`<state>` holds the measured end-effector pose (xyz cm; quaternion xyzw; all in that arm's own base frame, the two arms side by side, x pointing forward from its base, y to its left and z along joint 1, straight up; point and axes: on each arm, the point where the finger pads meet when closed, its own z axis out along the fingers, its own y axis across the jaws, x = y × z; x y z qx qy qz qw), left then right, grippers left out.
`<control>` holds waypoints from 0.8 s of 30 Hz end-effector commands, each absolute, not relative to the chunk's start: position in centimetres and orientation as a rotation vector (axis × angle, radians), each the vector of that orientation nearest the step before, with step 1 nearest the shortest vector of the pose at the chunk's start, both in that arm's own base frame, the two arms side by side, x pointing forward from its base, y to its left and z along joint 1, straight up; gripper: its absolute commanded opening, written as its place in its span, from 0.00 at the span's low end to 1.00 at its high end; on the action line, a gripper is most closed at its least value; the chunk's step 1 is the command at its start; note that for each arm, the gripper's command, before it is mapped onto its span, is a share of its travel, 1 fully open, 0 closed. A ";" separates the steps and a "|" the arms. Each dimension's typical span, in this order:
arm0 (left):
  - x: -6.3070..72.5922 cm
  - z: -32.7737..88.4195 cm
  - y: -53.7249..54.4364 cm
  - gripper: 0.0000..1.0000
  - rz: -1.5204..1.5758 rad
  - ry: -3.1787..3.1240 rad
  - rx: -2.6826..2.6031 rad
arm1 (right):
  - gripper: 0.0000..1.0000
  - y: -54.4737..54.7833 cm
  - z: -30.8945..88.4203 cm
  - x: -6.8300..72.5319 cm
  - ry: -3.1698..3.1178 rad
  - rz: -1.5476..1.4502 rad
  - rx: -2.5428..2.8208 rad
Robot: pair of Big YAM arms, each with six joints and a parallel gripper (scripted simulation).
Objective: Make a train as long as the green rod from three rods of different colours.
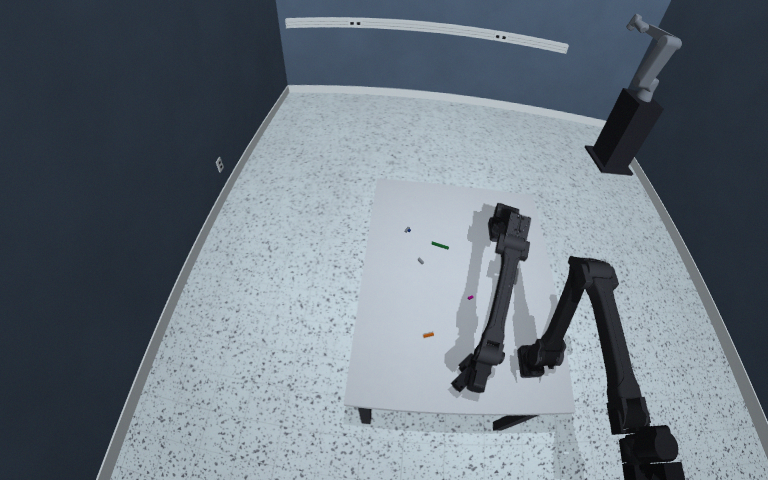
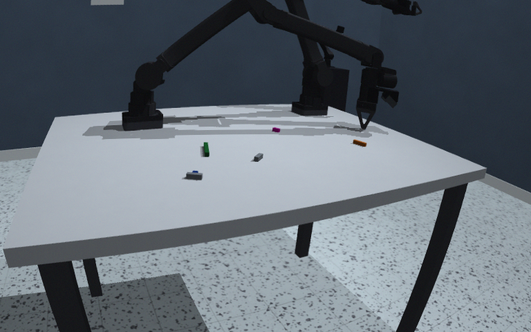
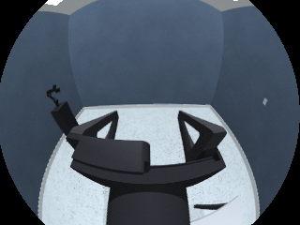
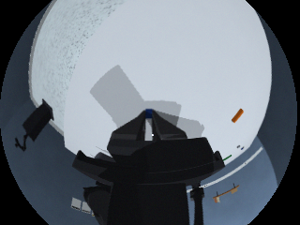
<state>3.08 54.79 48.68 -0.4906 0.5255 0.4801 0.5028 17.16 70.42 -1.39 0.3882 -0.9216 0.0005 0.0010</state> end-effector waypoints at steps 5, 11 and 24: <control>2.6 50.1 54.4 1.00 1.175 1.231 -1.175 | 0.08 71.6 -0.9 16.5 -2.899 -0.037 1.257; 2.6 50.1 54.4 1.00 1.175 1.231 -1.175 | 0.16 71.6 -0.9 16.5 -2.899 -0.037 1.257; 2.6 50.1 54.4 1.00 1.175 1.231 -1.175 | 0.23 71.6 -0.9 16.5 -2.899 -0.037 1.257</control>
